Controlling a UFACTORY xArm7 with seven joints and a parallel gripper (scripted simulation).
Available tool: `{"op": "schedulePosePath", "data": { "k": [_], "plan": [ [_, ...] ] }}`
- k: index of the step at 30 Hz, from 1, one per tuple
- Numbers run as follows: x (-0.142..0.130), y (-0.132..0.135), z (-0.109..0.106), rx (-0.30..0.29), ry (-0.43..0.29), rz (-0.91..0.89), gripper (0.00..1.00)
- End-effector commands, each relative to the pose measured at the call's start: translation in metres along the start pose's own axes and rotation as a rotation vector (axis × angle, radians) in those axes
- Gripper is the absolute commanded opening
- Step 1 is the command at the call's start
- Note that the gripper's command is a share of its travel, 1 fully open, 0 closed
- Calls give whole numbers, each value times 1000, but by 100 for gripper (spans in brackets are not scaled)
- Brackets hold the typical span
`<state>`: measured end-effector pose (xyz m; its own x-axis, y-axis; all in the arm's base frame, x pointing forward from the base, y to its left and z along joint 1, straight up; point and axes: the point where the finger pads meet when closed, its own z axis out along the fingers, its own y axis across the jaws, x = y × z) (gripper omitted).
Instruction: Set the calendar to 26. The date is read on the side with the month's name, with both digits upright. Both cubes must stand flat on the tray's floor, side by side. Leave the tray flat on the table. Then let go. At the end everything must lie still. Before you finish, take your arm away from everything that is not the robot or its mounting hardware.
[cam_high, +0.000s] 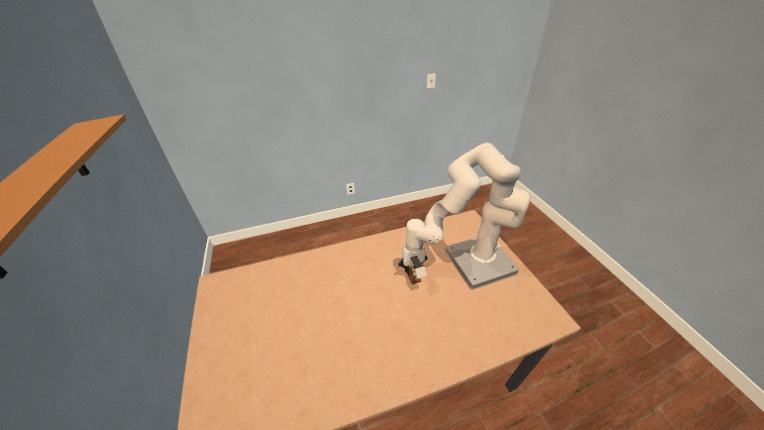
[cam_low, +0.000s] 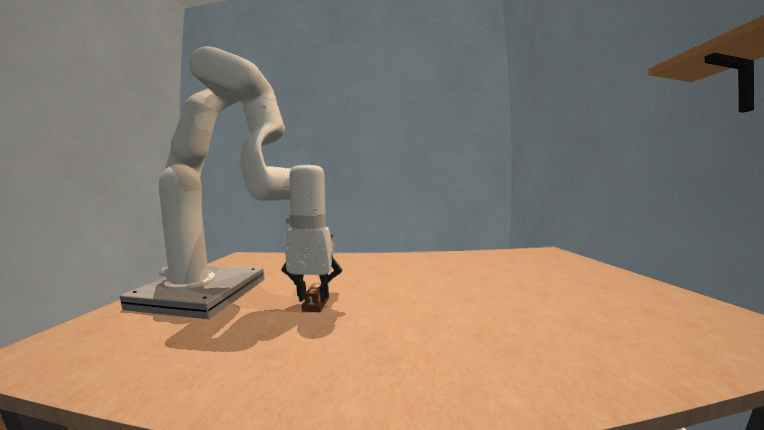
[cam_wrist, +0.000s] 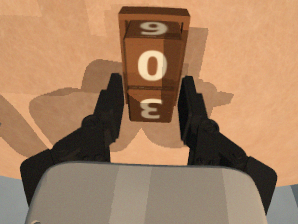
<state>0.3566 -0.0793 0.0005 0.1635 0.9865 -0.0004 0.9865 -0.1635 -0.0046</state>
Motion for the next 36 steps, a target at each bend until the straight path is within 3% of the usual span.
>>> {"op": "schedulePosePath", "data": {
  "k": [1, 10, 11, 36],
  "plan": [
    [0, 1, -1, -3, 0, 0, 49],
    [0, 1, -1, -3, 0, 0, 49],
    [0, 1, -1, -3, 0, 0, 29],
    [0, 1, -1, -3, 0, 0, 29]
  ]
}}
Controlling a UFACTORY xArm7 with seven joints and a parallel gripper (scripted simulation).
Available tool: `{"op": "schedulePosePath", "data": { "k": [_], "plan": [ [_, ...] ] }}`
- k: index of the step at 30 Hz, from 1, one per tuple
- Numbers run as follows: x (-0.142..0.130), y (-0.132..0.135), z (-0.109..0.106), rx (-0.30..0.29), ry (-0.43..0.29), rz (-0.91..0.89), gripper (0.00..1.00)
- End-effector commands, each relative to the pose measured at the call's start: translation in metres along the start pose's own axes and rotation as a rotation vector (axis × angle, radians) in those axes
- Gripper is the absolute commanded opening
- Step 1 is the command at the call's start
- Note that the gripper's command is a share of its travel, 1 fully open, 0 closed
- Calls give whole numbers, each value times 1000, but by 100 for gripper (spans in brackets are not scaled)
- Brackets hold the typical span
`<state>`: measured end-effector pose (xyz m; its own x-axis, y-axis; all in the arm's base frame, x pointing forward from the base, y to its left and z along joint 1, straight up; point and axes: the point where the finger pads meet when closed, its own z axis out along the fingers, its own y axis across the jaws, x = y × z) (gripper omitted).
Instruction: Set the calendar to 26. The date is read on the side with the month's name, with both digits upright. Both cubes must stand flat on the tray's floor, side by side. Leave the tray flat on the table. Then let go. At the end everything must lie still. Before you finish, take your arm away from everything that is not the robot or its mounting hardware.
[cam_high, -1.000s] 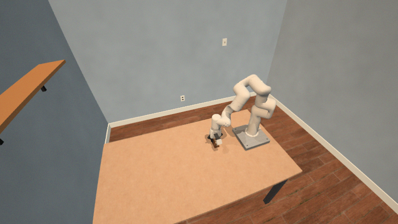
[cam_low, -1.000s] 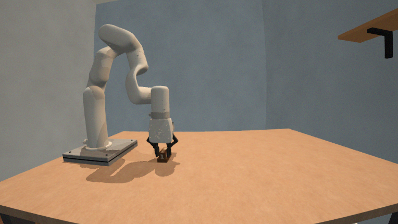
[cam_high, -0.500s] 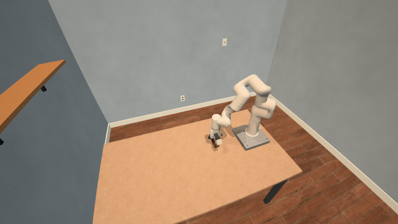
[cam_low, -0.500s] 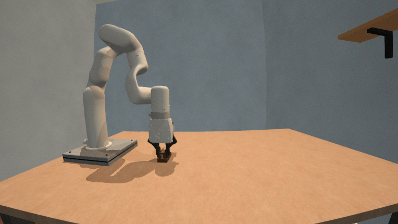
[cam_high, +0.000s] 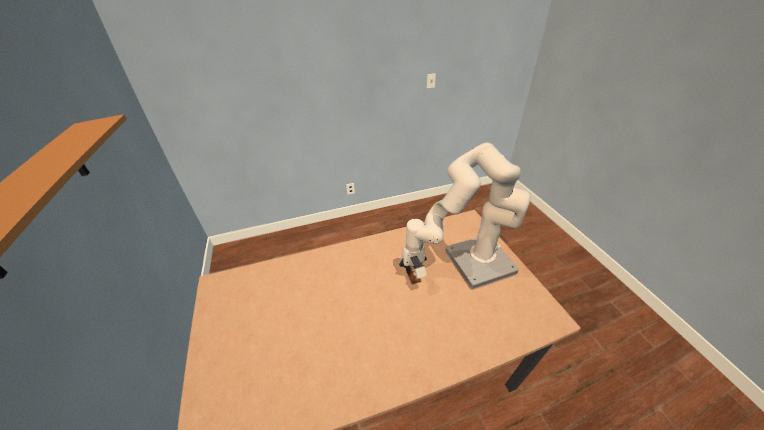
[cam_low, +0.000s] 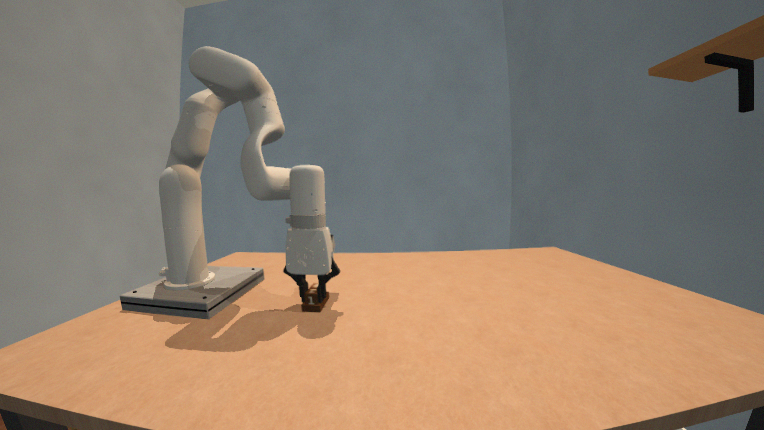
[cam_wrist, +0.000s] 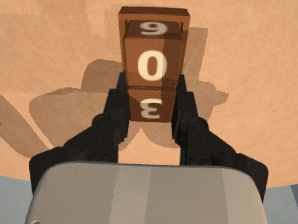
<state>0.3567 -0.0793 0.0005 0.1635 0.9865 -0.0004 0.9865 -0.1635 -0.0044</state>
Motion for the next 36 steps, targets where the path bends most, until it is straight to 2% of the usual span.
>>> {"op": "schedulePosePath", "data": {
  "k": [1, 16, 29, 36],
  "plan": [
    [0, 1, -1, -3, 0, 0, 29],
    [0, 1, -4, -3, 0, 0, 29],
    [0, 1, -40, -3, 0, 0, 29],
    [0, 1, -51, -3, 0, 0, 29]
  ]
}}
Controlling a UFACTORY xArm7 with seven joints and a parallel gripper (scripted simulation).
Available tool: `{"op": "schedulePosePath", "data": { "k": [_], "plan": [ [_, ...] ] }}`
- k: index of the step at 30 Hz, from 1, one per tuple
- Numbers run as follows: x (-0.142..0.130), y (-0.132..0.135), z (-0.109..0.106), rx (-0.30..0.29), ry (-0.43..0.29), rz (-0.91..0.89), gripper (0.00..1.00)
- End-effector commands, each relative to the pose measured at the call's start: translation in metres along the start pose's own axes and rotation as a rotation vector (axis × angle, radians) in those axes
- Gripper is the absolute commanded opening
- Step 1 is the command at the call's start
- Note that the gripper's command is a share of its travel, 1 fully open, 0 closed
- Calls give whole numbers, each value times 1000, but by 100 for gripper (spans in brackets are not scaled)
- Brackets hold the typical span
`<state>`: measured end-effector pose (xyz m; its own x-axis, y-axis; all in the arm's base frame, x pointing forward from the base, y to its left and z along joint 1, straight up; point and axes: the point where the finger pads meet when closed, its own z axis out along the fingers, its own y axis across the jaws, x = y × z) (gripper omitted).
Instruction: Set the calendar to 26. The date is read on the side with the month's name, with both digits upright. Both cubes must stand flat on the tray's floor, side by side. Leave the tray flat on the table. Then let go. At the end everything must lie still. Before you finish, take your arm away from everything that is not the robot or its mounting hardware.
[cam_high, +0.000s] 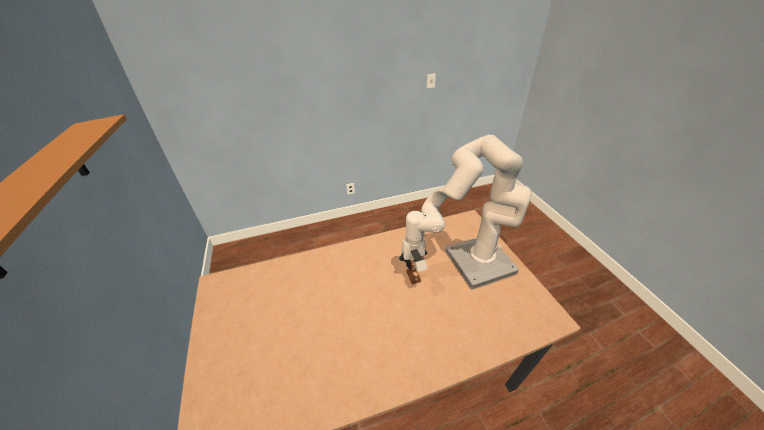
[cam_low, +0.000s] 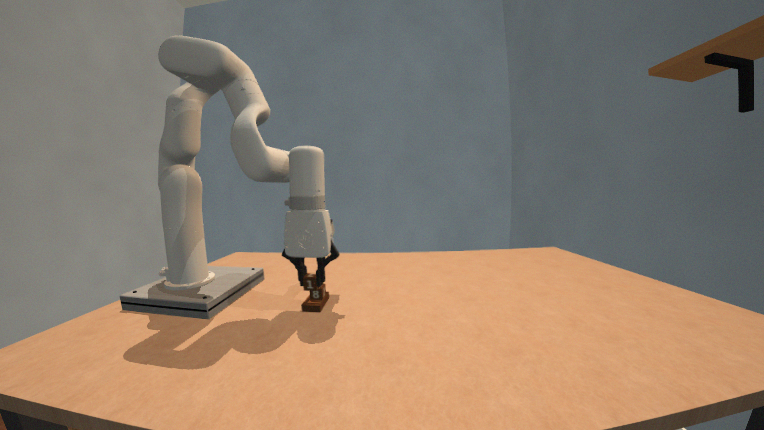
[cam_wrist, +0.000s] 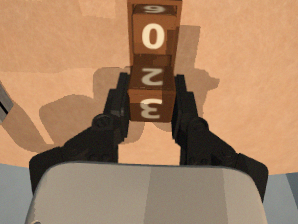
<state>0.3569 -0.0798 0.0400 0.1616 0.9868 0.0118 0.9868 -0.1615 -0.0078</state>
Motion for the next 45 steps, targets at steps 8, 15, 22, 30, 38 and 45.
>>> {"op": "schedulePosePath", "data": {
  "k": [8, 15, 22, 30, 38, 45],
  "plan": [
    [1, 1, -34, -6, -12, 2, 29],
    [1, 1, -54, -6, -12, 2, 29],
    [1, 1, -61, -6, -12, 2, 29],
    [1, 1, -61, -6, -12, 2, 29],
    [-2, 13, -64, 14, -21, 253, 29],
    [-2, 25, -65, 23, -29, 459, 29]
  ]
}}
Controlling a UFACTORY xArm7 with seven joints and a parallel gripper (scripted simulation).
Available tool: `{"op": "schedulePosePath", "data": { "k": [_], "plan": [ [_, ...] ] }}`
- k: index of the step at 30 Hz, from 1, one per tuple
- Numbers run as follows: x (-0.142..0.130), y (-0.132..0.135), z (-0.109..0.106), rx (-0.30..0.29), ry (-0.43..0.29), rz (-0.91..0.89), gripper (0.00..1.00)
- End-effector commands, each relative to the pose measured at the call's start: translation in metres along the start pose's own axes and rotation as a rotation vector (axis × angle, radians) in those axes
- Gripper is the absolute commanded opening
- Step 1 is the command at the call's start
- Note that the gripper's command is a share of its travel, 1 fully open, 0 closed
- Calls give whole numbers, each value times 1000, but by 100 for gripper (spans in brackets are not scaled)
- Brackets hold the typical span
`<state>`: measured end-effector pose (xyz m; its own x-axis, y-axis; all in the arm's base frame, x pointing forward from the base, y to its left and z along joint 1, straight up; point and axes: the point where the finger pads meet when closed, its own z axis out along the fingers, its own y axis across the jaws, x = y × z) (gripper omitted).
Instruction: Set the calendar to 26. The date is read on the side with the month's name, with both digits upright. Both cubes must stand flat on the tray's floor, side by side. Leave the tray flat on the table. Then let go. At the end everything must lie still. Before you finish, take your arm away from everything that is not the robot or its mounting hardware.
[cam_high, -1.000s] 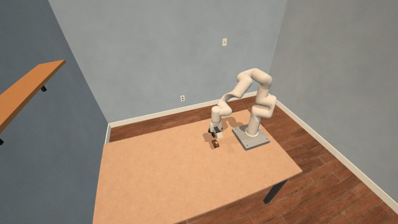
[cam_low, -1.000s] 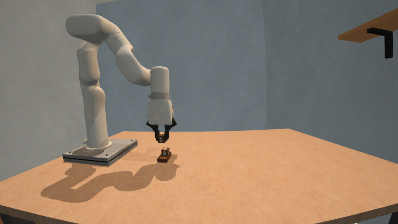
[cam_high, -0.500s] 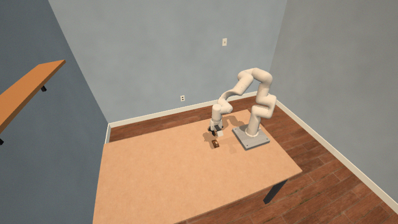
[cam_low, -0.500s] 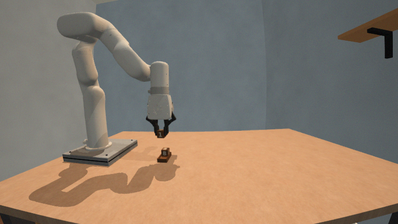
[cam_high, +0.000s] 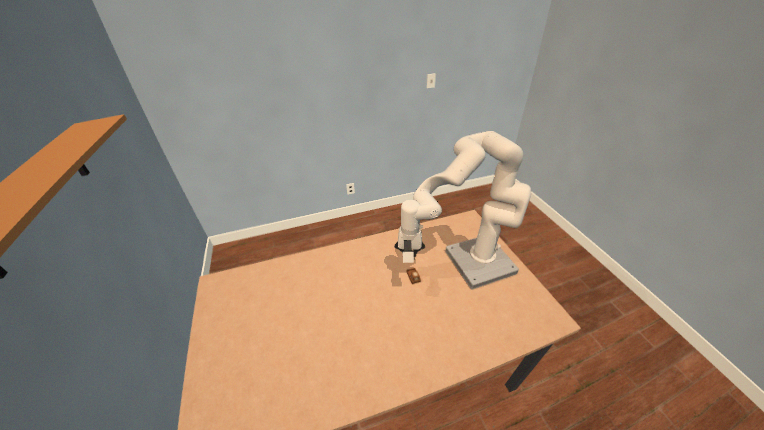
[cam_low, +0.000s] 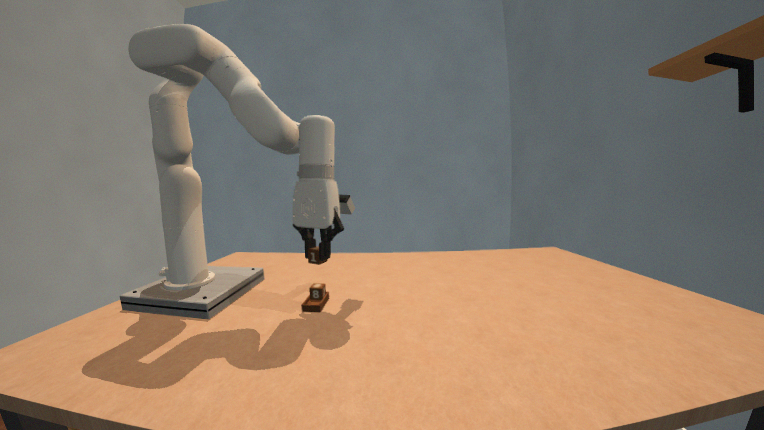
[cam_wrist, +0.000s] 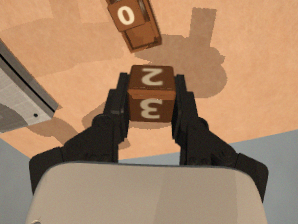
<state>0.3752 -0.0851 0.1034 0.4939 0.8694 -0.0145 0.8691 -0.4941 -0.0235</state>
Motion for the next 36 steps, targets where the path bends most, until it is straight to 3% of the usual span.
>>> {"op": "schedulePosePath", "data": {
  "k": [1, 16, 18, 31, 36],
  "plan": [
    [2, 7, -2, 6, -9, 104, 29],
    [26, 38, -2, 5, -12, 643, 29],
    [26, 38, -2, 5, -12, 643, 29],
    [61, 68, 7, -10, 18, 1107, 29],
    [67, 72, 9, -11, 24, 1171, 29]
  ]
}}
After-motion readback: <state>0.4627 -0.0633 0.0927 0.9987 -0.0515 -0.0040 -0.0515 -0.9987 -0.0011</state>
